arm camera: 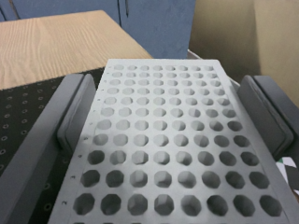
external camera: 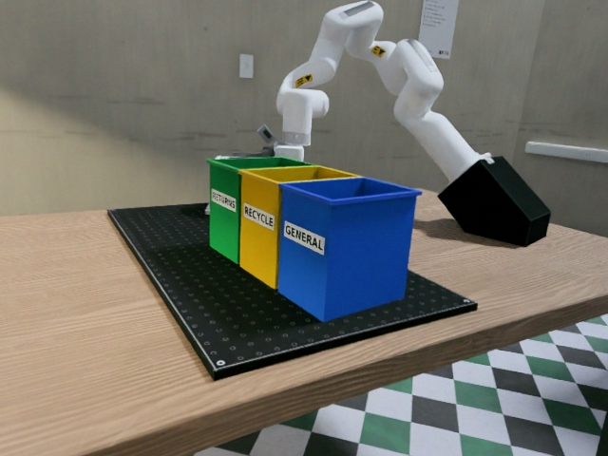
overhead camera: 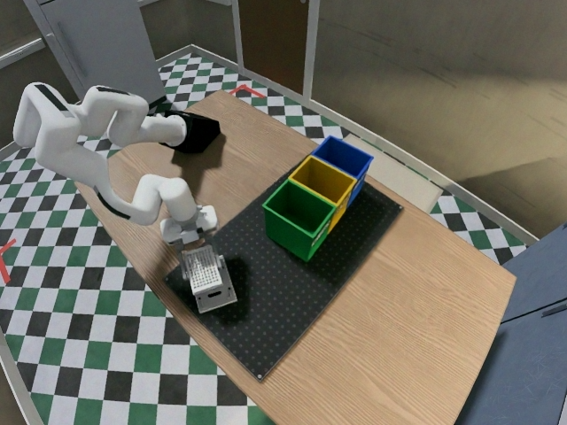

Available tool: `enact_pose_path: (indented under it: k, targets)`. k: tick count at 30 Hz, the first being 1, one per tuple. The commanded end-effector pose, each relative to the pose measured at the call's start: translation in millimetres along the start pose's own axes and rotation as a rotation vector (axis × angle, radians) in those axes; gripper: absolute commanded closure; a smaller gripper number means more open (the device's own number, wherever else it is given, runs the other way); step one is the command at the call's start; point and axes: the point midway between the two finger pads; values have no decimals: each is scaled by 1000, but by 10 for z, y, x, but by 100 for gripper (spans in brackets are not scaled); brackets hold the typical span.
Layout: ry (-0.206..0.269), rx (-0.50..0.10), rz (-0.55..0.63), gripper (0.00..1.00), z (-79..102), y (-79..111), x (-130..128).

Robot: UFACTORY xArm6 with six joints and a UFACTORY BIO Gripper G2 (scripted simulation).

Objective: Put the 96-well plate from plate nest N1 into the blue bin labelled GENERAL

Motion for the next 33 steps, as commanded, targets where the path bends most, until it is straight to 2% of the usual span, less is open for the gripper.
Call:
enact_pose_path:
  k: [1,33]
  targets:
    - [-1,-2,-1,100,80,-7,-23]
    - [-1,-1,-1,100,531,-7,-144]
Point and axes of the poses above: the point midway between the two finger pads, its own y axis back along the fingers, its own x axis across the jaws, z = x × y, and after that the axes turned 15 degrees about y, right-handed
